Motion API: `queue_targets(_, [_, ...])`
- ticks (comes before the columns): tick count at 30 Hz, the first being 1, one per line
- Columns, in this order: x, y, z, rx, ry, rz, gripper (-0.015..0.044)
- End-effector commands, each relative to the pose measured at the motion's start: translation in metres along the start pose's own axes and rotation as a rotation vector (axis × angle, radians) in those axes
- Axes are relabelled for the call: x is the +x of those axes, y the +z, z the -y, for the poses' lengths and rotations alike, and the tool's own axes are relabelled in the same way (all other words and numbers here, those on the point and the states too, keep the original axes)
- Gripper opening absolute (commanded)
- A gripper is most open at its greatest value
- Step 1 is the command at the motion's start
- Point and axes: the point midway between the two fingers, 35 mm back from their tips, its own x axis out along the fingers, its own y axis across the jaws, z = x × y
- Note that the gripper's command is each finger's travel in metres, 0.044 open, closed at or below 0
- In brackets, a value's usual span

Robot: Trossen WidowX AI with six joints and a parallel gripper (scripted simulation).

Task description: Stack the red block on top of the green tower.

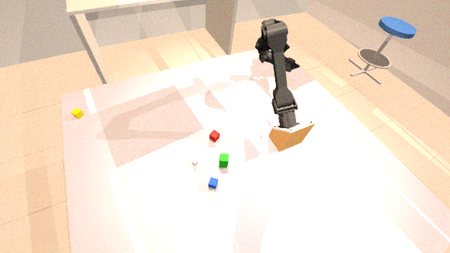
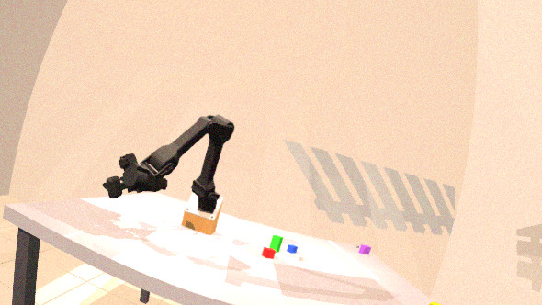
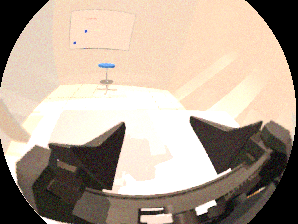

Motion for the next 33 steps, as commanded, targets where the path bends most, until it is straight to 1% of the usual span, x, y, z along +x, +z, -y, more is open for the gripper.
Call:
queue_targets(1, [-0.022, -0.016, -0.015, -0.063, 0.089, -0.063, 0.044])
queue_targets(9, [-0.073, -0.055, -0.039, -0.204, 0.275, -0.191, 0.044])
queue_targets(17, [-0.13, -0.089, -0.051, -0.365, 0.464, -0.307, 0.044])
queue_targets(25, [-0.187, -0.121, -0.051, -0.577, 0.654, -0.4, 0.044])
queue_targets(33, [-0.245, -0.148, -0.038, -0.827, 0.86, -0.464, 0.044])
